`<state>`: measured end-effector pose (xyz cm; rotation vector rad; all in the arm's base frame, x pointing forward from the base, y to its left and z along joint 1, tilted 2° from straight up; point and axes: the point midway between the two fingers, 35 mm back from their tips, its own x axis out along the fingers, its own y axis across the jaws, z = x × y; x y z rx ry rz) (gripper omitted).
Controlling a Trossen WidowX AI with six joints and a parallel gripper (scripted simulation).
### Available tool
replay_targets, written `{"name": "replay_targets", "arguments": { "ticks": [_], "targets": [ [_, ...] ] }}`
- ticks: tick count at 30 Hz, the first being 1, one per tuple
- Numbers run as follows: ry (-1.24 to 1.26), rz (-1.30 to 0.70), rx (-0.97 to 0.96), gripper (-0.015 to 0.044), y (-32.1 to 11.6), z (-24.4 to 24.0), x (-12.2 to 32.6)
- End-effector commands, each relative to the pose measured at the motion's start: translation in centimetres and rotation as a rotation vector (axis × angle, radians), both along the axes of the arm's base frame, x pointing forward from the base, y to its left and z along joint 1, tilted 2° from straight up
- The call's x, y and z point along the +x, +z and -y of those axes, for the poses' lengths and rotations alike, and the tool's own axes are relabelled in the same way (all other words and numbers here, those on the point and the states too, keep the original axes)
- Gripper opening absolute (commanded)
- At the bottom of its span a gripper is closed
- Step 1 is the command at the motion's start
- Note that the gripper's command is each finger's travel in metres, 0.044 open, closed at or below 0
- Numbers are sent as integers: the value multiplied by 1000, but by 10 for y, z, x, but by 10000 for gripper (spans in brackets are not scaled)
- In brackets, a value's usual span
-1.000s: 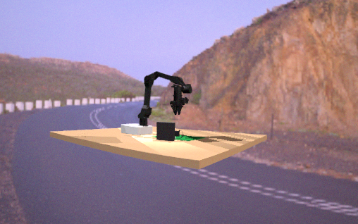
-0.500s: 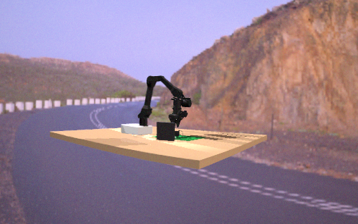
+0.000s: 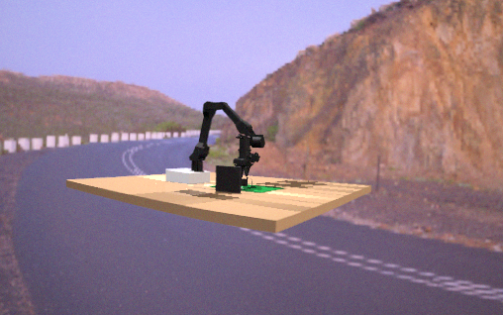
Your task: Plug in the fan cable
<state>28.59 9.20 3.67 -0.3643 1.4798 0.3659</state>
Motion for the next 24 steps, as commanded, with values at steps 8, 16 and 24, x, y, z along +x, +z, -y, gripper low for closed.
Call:
{"name": "replay_targets", "arguments": {
  "ticks": [8,16,24],
  "targets": [
    [-7,-7,-4,440,-19,1,-1],
    [-10,-8,-4,440,-32,1,-2],
    [-6,-4,-1,414,-34,1,-1]
  ]
}}
